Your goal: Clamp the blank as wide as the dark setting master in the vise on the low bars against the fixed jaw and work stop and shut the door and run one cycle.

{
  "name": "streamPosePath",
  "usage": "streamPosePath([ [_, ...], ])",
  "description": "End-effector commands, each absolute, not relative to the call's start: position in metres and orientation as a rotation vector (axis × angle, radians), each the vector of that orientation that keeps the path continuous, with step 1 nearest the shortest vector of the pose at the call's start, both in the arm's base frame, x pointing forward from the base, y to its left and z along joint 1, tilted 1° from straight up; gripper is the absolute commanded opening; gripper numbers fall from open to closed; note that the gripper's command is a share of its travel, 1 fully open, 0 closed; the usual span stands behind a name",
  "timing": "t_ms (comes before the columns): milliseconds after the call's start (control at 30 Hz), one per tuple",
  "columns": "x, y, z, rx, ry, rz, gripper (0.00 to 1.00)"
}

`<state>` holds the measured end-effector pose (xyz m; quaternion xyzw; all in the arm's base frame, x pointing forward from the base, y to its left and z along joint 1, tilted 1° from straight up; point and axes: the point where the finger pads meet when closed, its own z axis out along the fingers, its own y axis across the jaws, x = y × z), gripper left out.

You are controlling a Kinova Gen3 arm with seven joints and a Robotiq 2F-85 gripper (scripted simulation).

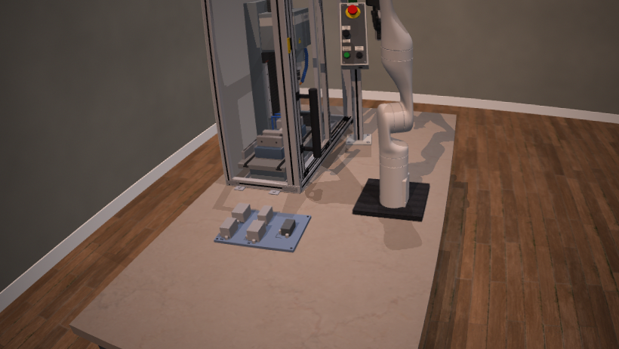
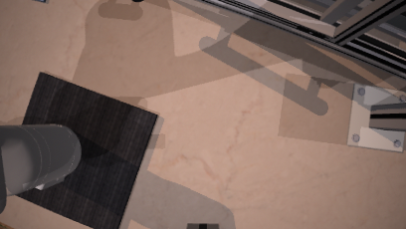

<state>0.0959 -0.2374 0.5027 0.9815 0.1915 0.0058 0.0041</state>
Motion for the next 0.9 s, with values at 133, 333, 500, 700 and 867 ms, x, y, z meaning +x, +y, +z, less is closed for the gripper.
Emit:
streamPosePath([
  [133,0.097,-0.234,0.503,3.073,0.597,0.019,0.1],
  [333,0.103,-0.187,0.503,3.073,0.597,0.019,0.1],
  [500,0.104,-0.175,0.503,3.073,0.597,0.019,0.1],
  [700,0.104,-0.175,0.503,3.073,0.597,0.019,0.1],
  [867,0.109,-0.139,0.503,3.074,0.597,0.019,0.1],
])
